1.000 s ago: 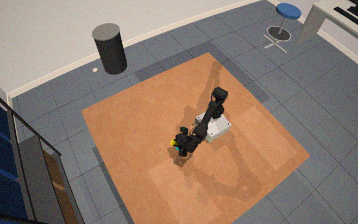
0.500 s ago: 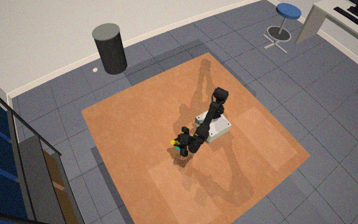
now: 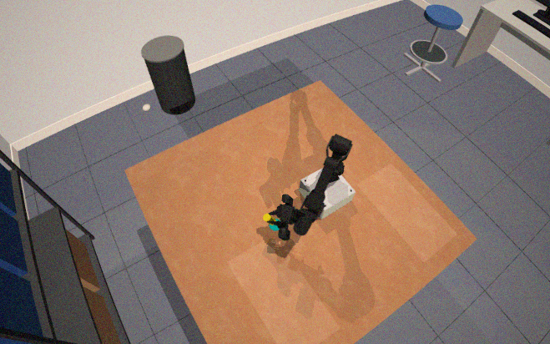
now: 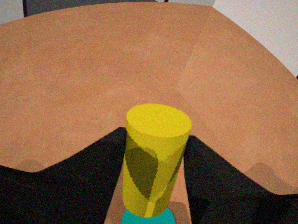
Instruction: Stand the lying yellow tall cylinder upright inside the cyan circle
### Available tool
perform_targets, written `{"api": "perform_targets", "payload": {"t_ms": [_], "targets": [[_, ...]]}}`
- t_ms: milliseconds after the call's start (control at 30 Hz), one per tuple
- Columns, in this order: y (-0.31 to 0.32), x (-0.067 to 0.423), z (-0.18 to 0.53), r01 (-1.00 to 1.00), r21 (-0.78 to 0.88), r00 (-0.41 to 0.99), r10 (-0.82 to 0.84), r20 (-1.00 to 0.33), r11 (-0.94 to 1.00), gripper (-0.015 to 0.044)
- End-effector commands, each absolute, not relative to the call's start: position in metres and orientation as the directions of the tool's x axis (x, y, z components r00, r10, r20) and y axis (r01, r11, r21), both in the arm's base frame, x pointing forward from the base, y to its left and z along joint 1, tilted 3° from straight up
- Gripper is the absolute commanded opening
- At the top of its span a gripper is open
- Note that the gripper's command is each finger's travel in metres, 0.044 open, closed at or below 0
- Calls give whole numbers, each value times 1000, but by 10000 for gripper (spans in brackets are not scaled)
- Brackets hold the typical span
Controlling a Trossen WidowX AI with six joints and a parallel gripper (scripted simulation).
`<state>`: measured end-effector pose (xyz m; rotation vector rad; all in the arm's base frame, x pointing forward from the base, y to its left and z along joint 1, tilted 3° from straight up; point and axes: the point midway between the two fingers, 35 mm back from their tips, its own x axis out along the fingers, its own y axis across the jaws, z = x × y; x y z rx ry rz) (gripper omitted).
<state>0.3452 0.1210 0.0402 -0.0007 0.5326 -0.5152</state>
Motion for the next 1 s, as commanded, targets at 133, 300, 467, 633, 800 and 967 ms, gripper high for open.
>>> {"api": "perform_targets", "payload": {"t_ms": [133,300,467,633,800,967], "targets": [[120,341,43,484,-121,756,-484,-440,867,105],[120,338,45,493,-113,768,-492,-411,863,105],[120,335,47,501,-104,777,-500,-382,859,105],[120,332,49,510,-94,786,-507,-354,855,105],[119,329,51,518,-84,793,-515,-325,851,105],[119,325,53,527,-73,799,-522,-296,847,105]]}}
